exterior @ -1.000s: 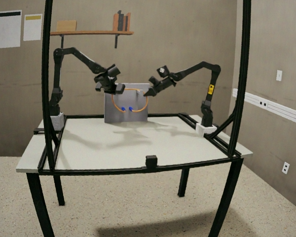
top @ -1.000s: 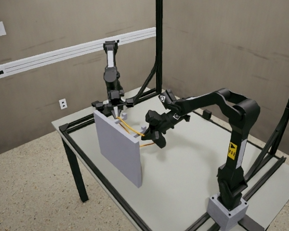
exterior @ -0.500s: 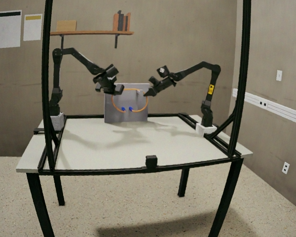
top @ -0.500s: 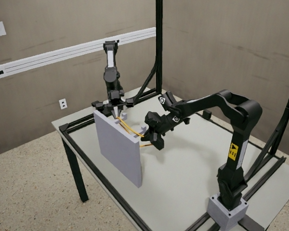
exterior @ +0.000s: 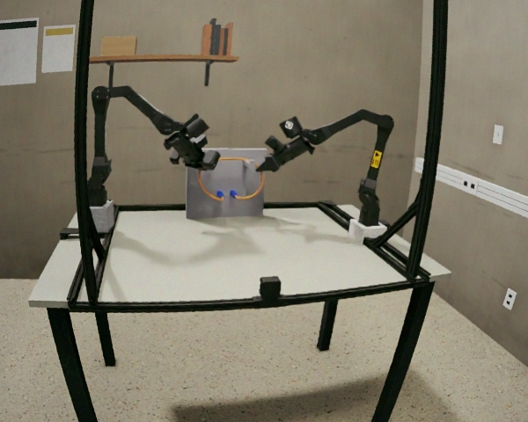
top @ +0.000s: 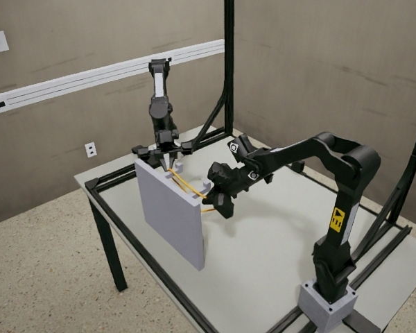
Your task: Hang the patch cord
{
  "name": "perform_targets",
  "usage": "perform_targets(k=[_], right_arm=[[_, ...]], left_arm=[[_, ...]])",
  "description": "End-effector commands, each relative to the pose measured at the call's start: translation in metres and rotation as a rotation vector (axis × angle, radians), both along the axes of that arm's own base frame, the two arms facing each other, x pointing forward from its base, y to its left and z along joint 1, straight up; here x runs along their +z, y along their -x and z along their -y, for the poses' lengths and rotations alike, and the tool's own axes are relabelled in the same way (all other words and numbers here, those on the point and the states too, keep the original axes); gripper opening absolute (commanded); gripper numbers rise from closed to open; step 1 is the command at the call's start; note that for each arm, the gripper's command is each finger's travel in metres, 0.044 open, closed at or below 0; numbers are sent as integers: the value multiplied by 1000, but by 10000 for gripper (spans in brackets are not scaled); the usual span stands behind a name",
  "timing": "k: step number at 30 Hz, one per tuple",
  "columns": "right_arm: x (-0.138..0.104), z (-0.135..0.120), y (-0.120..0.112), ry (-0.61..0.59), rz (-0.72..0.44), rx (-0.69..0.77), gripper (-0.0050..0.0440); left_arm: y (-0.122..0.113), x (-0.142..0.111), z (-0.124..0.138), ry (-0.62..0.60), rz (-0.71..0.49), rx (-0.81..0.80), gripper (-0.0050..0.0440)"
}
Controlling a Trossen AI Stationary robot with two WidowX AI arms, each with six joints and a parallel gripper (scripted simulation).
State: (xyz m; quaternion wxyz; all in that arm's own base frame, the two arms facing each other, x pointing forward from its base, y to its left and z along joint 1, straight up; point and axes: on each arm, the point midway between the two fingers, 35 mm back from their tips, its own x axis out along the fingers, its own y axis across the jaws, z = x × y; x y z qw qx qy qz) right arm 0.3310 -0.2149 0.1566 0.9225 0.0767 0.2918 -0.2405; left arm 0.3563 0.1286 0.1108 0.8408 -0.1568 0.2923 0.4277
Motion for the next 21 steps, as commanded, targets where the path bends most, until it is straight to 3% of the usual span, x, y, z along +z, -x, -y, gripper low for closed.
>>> perform_targets(k=[1,21], right_arm=[[11,1,-1,17,22,0,25],[11,1,-1,17,22,0,25]], left_arm=[[1,8,-1,-3,26,-20,25],[3,5,-4,-19,36,-104,25]])
